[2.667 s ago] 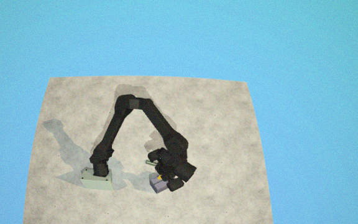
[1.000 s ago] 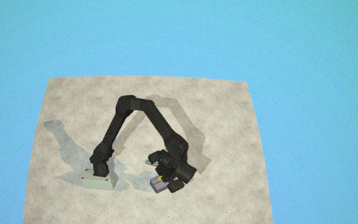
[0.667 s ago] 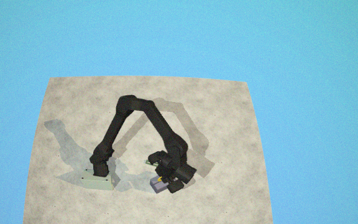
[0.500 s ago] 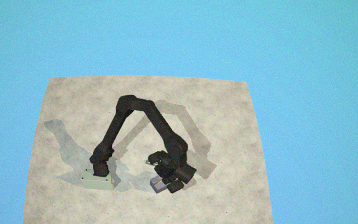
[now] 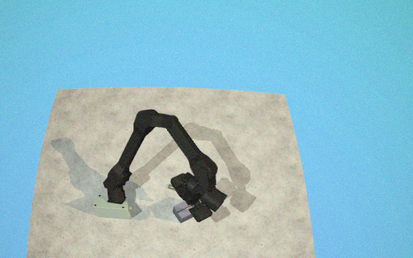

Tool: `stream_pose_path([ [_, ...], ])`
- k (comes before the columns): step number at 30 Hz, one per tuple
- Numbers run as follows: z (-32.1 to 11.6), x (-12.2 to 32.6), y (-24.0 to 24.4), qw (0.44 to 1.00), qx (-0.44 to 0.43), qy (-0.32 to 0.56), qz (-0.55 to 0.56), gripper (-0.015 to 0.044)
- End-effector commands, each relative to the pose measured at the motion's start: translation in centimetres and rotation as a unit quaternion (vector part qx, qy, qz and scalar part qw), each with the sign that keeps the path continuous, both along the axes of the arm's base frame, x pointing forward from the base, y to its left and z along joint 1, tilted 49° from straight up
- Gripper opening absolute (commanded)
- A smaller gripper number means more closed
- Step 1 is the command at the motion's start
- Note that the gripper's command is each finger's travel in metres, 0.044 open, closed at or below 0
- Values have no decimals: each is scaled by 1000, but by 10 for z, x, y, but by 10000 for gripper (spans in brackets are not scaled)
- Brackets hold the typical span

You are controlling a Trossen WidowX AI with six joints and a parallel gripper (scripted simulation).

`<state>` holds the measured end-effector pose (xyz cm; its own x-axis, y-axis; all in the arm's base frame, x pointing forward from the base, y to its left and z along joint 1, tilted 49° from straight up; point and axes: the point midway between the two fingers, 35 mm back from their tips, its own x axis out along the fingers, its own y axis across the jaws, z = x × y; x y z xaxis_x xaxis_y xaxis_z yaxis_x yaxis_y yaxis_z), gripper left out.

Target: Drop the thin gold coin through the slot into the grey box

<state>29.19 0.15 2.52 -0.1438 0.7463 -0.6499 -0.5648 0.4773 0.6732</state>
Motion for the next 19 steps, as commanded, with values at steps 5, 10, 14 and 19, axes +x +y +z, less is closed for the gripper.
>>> stream_pose_path([
  [5,22,4,-26,1000,-1,-2,-1,423],
  [10,37,5,-41,1000,1,-1,-1,440],
  [14,37,5,-41,1000,1,-1,-1,440],
  [19,37,5,-41,1000,1,-1,-1,440],
])
